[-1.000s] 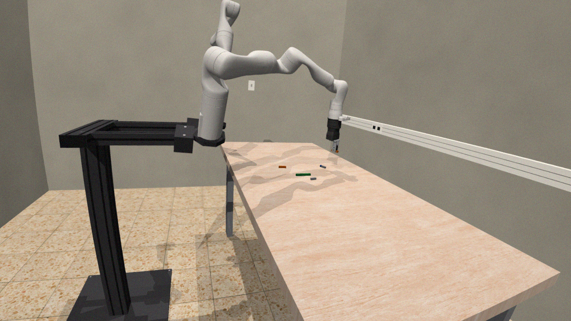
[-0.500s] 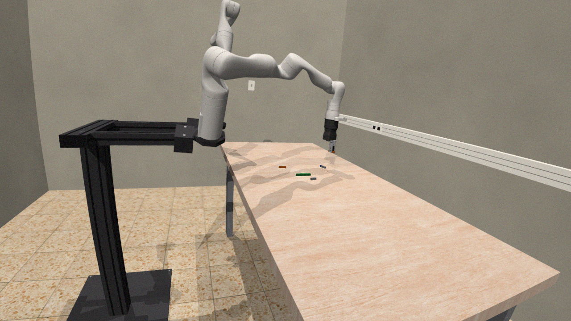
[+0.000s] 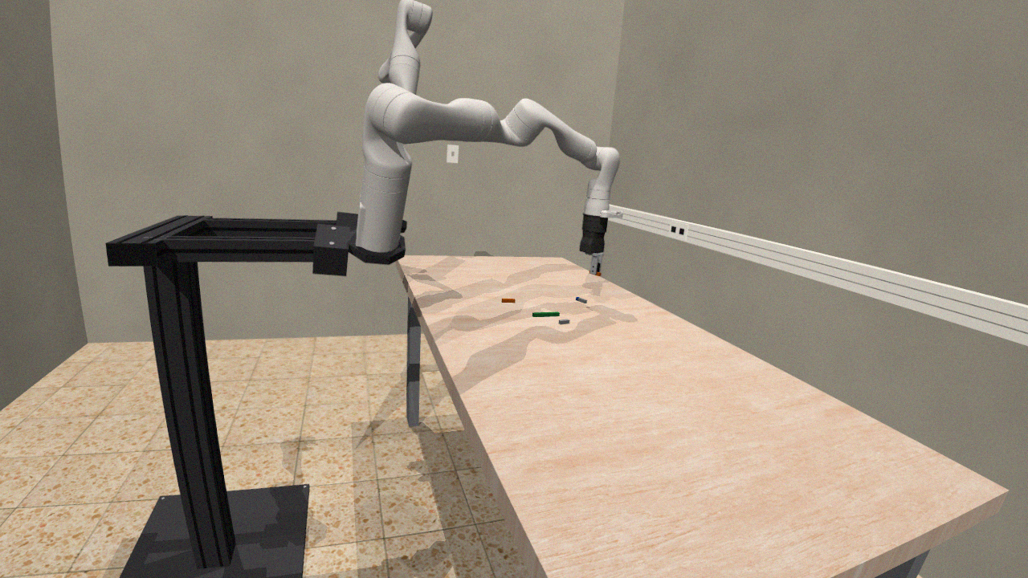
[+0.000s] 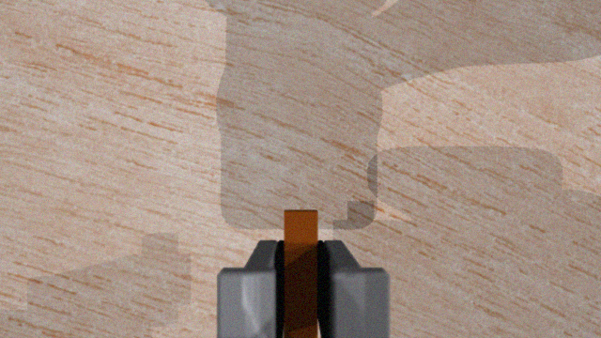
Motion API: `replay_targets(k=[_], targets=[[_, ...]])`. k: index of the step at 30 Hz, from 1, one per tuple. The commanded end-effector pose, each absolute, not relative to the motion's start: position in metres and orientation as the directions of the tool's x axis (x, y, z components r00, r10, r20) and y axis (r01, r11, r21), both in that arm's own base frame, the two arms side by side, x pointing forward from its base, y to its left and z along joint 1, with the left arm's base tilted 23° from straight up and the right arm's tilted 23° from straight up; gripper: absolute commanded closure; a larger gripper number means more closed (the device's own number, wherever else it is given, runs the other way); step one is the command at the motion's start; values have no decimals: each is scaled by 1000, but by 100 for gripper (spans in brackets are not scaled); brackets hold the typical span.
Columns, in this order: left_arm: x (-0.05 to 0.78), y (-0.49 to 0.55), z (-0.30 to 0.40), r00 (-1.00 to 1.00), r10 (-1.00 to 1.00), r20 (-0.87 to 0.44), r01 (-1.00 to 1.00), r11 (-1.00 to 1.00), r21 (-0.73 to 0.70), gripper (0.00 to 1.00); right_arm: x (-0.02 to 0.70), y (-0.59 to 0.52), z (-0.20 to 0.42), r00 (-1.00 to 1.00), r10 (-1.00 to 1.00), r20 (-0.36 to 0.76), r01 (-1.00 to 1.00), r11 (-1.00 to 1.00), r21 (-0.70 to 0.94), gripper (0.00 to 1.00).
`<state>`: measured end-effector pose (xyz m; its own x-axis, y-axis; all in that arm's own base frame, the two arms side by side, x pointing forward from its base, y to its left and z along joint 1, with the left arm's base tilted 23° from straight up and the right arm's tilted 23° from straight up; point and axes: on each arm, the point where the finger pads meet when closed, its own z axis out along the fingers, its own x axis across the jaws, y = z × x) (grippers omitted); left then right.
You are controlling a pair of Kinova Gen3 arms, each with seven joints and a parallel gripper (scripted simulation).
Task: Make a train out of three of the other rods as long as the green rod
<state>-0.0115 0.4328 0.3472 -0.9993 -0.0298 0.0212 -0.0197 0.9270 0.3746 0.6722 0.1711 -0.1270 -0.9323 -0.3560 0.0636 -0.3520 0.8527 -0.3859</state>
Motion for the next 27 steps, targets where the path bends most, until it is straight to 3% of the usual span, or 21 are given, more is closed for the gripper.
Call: replay_targets(k=[1,17,27], targets=[[-12,433,348,-999,-30,21,-20,926,376,0,673,172,-125,-932,-357,61,-352,853,-386,76],[-12,433,348,-999,-30,21,-20,926,376,0,673,171,-128,-932,-357,62,-352,853,-386,76],[-12,433,348,-999,-30,21,-20,926,376,0,678,155,-169,-932,-357,62,-352,853,-386,76]])
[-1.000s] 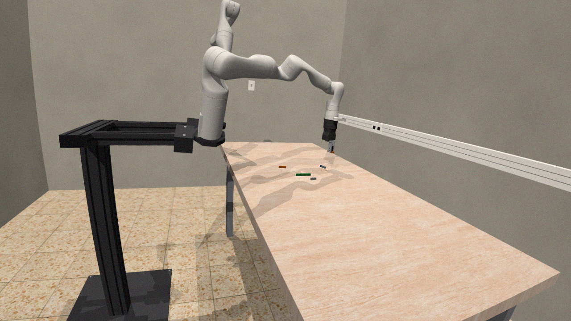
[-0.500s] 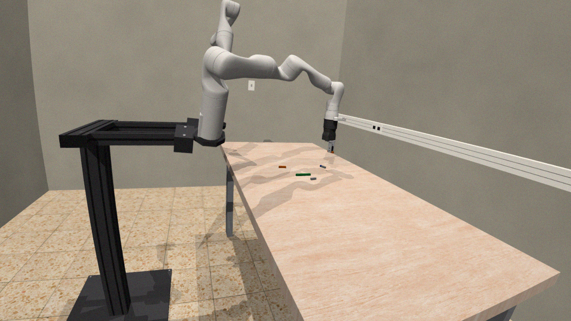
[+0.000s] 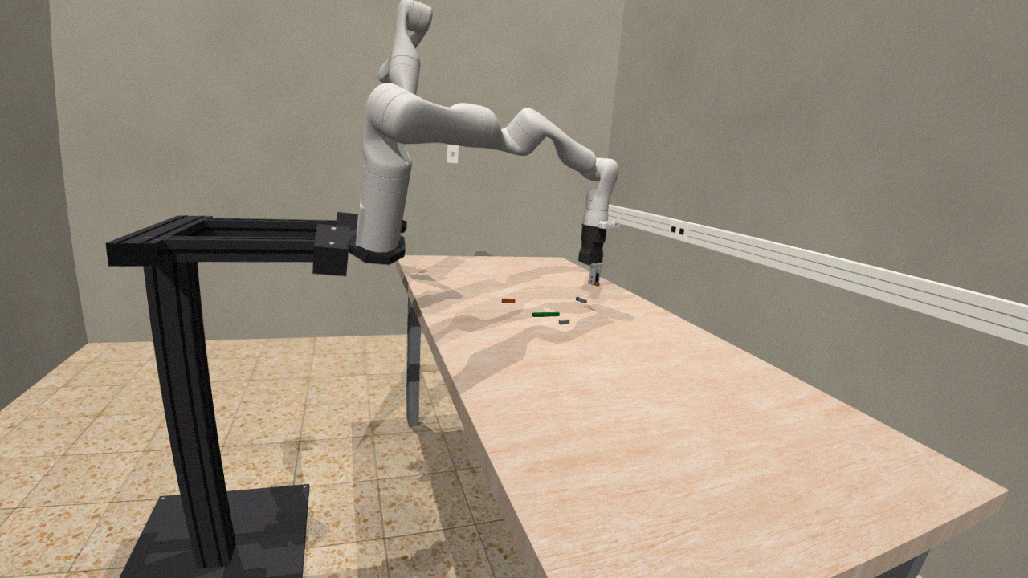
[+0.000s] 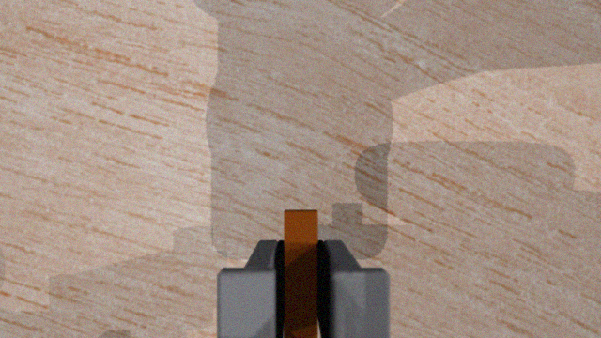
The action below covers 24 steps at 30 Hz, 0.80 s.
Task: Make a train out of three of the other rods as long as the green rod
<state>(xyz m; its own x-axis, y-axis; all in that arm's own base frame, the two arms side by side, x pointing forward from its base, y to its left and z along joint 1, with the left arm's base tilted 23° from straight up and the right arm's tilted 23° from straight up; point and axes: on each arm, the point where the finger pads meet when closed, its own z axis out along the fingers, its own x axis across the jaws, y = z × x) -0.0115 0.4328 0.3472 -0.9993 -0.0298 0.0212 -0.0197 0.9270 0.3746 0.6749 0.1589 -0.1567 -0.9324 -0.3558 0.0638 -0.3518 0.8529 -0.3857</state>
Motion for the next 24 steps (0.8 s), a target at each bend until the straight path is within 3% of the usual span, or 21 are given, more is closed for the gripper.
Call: replay_targets(k=[1,24], targets=[[-12,433,348,-999,-30,21,-20,926,376,0,678,153,-173,-932,-357,62,-352,853,-386,76],[-12,433,348,-999,-30,21,-20,926,376,0,682,140,-207,-932,-357,62,-352,853,-386,76]])
